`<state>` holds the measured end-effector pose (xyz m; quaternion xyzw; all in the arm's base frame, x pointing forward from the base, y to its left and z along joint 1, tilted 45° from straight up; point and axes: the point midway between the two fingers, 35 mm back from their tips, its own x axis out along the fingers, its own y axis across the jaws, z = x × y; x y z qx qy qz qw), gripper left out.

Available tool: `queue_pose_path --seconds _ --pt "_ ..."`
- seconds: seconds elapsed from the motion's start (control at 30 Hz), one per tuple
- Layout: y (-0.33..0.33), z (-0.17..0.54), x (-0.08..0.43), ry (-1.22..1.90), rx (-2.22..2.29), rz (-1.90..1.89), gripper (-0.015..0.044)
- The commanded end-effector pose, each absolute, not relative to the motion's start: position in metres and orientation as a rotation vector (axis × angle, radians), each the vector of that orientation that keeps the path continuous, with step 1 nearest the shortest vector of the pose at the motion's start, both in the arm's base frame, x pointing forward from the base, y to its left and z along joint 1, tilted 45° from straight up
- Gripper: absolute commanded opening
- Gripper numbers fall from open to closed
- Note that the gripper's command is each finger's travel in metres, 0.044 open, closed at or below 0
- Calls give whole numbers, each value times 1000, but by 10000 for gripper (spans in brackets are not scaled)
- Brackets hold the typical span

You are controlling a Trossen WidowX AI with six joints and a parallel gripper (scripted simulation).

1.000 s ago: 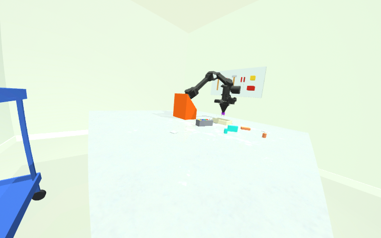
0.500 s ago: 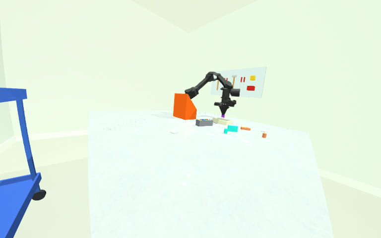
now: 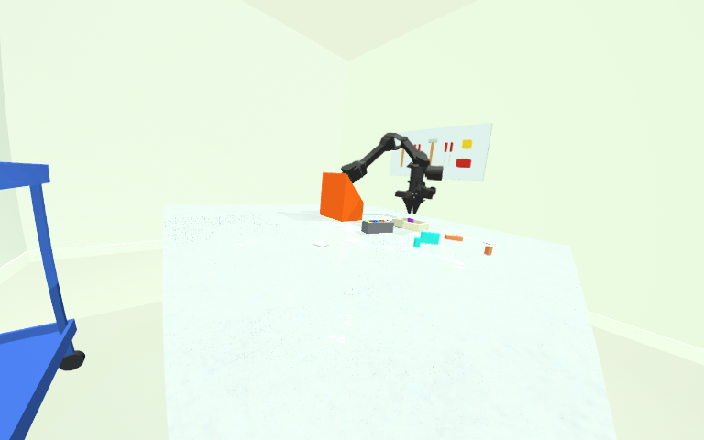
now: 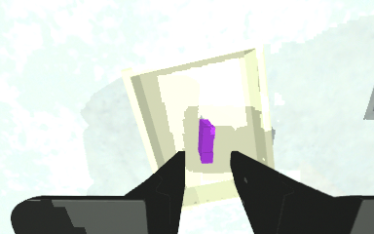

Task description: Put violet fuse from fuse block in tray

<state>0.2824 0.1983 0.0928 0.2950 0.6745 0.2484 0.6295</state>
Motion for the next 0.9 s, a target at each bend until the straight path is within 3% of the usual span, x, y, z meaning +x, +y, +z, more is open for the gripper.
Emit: queue_pose_path --seconds 0.0,0.13,0.27,0.87 --pt "198 93 283 1545 675 569 236" --pt "196 95 283 1545 675 568 330" --pt "170 117 284 1553 674 558 330" --pt "170 114 285 1559 675 551 330"
